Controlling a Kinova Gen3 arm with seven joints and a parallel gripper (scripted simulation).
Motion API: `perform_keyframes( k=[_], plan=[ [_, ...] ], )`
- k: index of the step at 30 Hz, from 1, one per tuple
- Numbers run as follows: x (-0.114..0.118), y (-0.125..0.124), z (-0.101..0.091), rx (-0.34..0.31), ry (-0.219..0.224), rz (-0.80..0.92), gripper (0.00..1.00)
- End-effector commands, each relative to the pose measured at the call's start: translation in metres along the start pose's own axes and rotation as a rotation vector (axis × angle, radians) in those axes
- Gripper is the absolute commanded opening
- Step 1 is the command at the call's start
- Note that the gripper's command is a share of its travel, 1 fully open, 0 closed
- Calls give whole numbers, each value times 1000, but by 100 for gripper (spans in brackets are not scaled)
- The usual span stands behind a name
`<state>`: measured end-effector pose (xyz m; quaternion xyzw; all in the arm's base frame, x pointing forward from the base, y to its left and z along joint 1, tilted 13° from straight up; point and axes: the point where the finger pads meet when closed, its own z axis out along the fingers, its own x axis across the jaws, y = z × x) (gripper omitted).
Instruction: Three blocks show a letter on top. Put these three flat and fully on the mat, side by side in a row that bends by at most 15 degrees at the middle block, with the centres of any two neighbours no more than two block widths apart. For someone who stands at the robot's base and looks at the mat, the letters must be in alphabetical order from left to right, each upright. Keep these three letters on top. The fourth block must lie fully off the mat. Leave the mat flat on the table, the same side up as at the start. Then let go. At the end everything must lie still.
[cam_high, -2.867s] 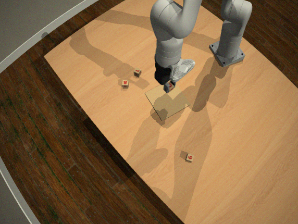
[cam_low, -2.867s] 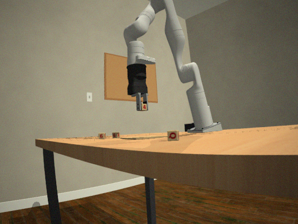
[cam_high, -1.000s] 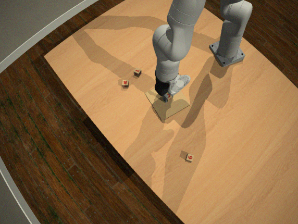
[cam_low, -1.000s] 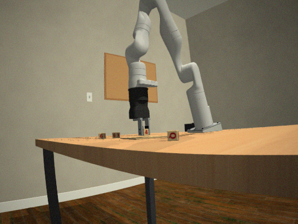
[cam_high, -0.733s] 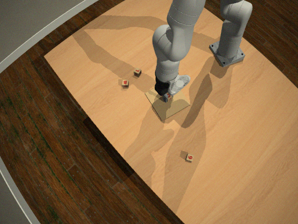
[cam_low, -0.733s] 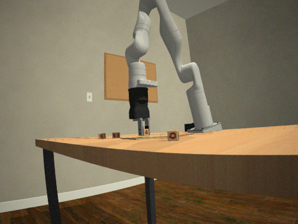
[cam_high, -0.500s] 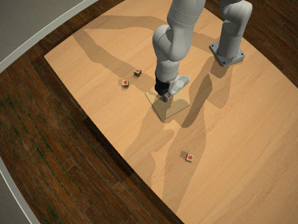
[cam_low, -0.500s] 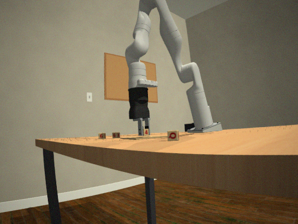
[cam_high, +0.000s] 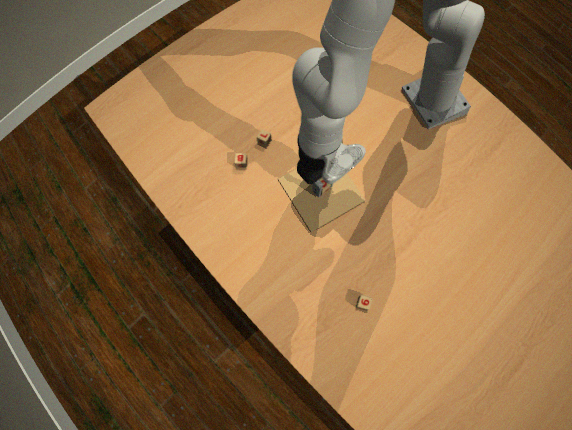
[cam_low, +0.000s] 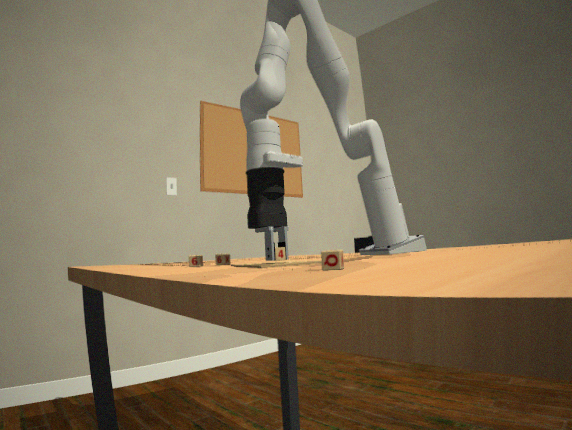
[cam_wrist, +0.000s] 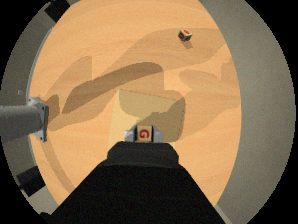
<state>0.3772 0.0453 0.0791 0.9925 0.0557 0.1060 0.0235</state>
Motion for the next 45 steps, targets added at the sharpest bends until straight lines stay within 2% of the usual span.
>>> perform_keyframes(
  k=[1,45],
  plan=[
    [0,0,0,0,1,0,49],
    [0,0,4,0,1,0,49]
  ],
)
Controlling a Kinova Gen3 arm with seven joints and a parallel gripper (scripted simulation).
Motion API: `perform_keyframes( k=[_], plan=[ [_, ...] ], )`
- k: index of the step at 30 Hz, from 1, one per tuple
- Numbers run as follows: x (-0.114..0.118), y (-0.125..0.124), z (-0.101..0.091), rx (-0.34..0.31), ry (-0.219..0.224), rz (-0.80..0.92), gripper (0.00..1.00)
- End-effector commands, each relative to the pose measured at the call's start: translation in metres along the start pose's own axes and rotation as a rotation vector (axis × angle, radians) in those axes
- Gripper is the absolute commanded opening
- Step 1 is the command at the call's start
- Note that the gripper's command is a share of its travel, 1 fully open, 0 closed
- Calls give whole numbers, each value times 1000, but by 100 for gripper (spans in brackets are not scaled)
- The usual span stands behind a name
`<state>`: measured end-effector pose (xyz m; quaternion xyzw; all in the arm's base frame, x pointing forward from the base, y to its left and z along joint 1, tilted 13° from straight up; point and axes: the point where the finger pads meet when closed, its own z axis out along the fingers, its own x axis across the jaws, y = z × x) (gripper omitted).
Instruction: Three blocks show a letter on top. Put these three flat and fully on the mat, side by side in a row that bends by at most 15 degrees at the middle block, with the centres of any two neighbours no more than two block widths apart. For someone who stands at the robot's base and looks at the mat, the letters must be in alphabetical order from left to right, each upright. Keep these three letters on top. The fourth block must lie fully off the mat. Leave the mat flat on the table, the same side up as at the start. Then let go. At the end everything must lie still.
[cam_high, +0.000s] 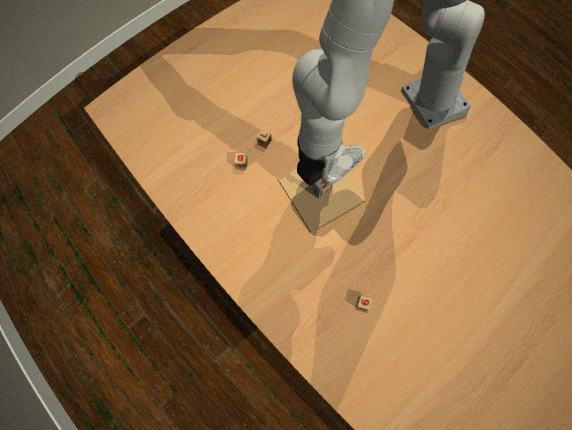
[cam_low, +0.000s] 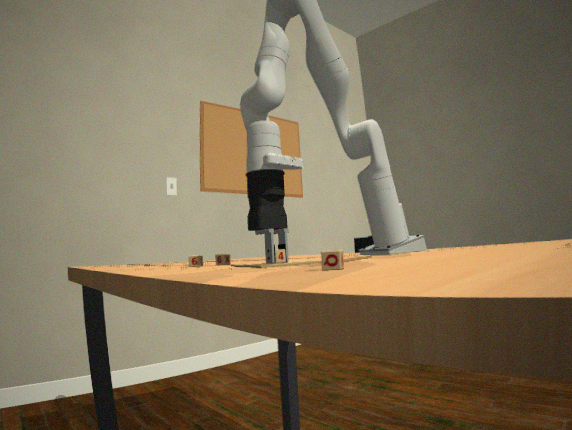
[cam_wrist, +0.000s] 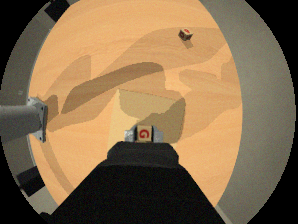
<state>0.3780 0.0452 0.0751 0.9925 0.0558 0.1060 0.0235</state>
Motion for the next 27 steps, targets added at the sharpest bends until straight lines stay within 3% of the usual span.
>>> perform_keyframes(
  k=[1,21,25,27],
  plan=[
    [0,0,0,0,1,0,49],
    [0,0,0,0,1,0,49],
    [0,0,0,0,1,0,61],
    [0,0,0,0,1,0,61]
  ],
)
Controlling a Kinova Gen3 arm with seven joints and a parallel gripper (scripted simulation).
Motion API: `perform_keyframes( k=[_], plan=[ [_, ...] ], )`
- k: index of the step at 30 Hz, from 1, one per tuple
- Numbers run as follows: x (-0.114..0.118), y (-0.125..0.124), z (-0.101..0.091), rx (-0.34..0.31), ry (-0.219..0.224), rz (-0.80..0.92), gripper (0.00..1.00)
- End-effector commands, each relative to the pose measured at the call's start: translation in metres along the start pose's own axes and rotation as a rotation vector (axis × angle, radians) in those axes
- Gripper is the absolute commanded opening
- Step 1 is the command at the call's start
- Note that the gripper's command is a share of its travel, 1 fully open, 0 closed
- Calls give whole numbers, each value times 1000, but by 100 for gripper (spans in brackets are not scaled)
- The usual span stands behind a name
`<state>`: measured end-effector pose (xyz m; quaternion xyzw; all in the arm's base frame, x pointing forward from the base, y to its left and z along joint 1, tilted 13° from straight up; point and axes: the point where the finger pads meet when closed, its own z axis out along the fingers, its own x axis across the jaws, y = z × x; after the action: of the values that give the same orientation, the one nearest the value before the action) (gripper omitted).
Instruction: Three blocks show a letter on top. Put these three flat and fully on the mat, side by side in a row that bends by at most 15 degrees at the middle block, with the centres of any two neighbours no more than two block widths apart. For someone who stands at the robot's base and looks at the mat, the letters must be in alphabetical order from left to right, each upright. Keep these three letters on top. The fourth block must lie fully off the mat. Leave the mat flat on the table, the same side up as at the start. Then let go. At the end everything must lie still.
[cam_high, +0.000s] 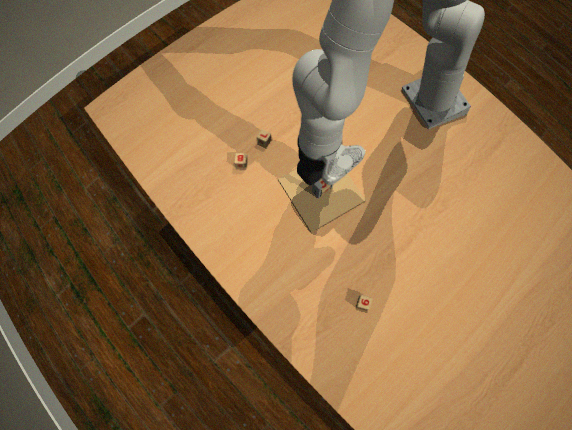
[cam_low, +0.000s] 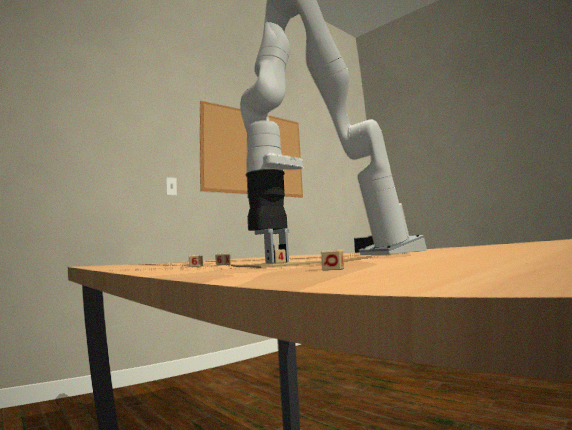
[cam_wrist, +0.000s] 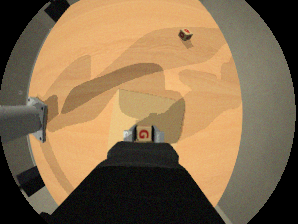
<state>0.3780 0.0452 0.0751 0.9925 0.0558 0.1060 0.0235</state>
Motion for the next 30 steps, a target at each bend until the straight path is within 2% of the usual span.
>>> perform_keyframes(
  k=[1,2,3,5,6,8,9,23,30],
  plan=[
    [0,0,0,0,1,0,61],
    [0,0,0,0,1,0,61],
    [0,0,0,0,1,0,67],
    [0,0,0,0,1,0,67],
    [0,0,0,0,1,0,73],
    [0,0,0,0,1,0,73],
    [0,0,0,0,1,0,79],
    [0,0,-2,0,1,0,79],
    [0,0,-21,0,1,0,79]
  ],
)
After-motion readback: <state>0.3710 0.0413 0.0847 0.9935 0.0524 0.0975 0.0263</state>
